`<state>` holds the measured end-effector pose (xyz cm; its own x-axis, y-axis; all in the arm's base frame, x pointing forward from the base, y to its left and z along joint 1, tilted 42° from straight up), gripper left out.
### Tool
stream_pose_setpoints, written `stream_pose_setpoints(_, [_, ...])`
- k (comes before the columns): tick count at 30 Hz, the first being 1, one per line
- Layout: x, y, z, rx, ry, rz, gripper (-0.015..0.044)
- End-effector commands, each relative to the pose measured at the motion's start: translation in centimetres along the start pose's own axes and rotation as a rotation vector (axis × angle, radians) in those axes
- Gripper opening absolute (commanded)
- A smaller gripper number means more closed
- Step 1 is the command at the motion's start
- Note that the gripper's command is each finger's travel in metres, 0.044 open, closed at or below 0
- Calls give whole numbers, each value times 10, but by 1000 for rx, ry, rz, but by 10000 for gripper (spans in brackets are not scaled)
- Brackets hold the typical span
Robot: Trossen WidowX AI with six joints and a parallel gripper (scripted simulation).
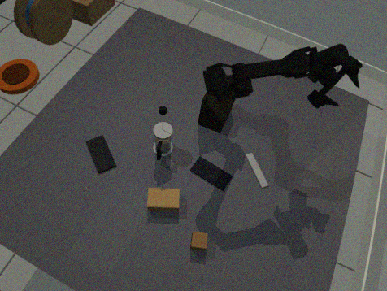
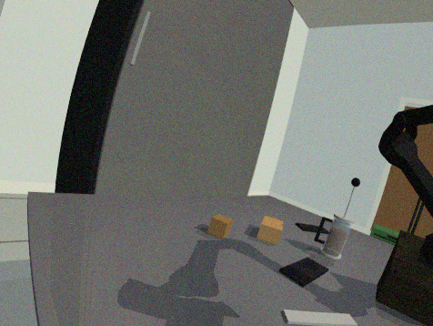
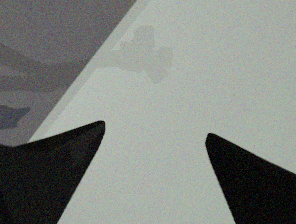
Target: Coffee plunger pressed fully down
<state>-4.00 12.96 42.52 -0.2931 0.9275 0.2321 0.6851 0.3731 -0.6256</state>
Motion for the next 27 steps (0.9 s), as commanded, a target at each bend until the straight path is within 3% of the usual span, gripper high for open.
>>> stream_pose_setpoints(1, [1,0,0,1,1,5,426])
stream_pose_setpoints(12, [36,39,12,85,72,263,440])
stream_pose_setpoints(21, [53,109,7,278,188,531,440])
stream_pose_setpoints(27, [45,168,-9,426,324,717,440])
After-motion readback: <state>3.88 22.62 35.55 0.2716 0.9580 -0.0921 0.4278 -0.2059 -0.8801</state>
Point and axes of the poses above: the point midway between the two fingers, 35 mm back from their tips, its own x axis out along the fingers, its own y axis across the jaws, z = x × y, the point moved 1 cm from there along -x, back along the fingers, and after that the axes turned 14 degrees about -x, right-handed, at the moved point
